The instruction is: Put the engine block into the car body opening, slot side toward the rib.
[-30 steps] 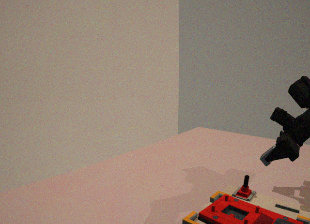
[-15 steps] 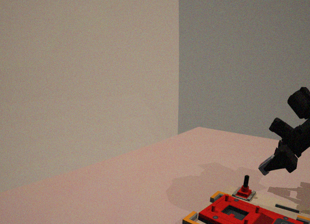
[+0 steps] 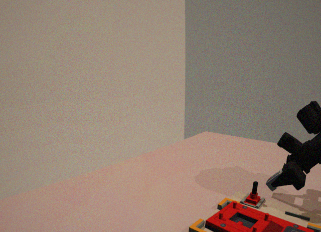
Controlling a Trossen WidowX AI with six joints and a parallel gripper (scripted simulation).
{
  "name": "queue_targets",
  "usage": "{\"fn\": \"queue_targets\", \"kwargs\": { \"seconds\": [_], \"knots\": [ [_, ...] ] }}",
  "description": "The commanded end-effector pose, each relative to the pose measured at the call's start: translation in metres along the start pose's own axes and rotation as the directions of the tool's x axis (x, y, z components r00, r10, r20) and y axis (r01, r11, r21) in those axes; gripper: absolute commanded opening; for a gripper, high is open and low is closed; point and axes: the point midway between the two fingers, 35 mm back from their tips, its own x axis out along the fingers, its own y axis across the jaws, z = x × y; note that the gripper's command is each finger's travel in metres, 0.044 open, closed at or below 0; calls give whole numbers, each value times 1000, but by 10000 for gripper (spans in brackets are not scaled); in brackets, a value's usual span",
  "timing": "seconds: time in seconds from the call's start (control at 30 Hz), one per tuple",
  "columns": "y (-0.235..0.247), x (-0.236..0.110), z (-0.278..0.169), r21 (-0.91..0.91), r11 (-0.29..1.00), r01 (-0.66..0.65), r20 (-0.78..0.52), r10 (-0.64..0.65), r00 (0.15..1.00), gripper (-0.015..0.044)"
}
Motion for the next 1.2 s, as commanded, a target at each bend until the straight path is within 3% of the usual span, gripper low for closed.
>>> {"fn": "queue_targets", "kwargs": {
  "seconds": [0.0, 0.4, 0.97, 1.17],
  "knots": [
    [1, 5, -6, -4, 1000, -5, 0, 5, 1000, 0],
    [1, 16, -15, -4, 1000, -5, 0, 5, 1000, 0],
    [0, 15, -12, -3, 1000, -1, 11, 1, 1000, 440],
    [0, 14, -12, -4, 1000, -2, 10, 2, 1000, 440]
  ]
}}
